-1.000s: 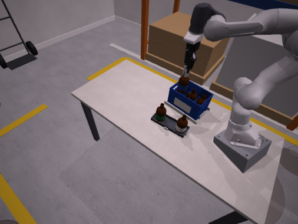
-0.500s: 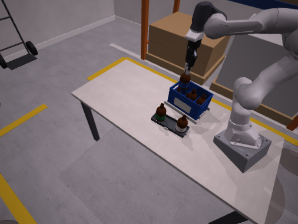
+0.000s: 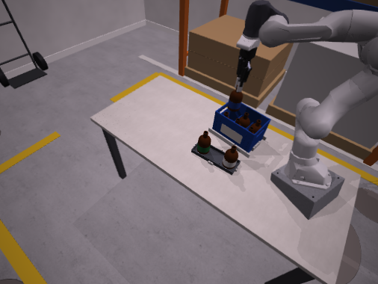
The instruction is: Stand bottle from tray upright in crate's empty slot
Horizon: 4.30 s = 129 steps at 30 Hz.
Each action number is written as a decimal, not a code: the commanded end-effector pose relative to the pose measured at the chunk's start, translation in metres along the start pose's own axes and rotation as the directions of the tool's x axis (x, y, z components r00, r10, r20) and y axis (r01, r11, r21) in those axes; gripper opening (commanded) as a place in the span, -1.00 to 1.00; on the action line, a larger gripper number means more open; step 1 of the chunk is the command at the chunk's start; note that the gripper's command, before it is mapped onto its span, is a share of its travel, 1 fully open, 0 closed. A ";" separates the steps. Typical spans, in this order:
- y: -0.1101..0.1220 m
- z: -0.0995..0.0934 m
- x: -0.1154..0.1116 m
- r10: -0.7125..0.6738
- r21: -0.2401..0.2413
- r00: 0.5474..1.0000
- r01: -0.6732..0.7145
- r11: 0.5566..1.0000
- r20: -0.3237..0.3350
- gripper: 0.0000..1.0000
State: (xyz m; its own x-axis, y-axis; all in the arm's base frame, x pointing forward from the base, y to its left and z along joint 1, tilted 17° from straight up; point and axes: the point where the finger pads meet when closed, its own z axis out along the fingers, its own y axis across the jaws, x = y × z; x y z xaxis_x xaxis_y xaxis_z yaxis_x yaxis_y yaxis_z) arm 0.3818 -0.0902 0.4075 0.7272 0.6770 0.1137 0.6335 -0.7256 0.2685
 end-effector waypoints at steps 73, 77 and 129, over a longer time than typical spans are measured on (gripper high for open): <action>0.045 -0.002 -0.028 -0.025 -0.004 1.000 0.025 1.000 0.001 -1.00; 0.045 -0.002 -0.028 -0.025 -0.004 1.000 0.025 1.000 0.001 -1.00; 0.047 0.000 -0.030 -0.025 -0.004 1.000 0.025 1.000 0.001 -1.00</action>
State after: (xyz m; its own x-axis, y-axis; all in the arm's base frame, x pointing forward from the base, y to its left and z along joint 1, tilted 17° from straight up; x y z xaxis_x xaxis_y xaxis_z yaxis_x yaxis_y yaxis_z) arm 0.3888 -0.1418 0.4150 0.7153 0.6907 0.1063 0.6479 -0.7124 0.2695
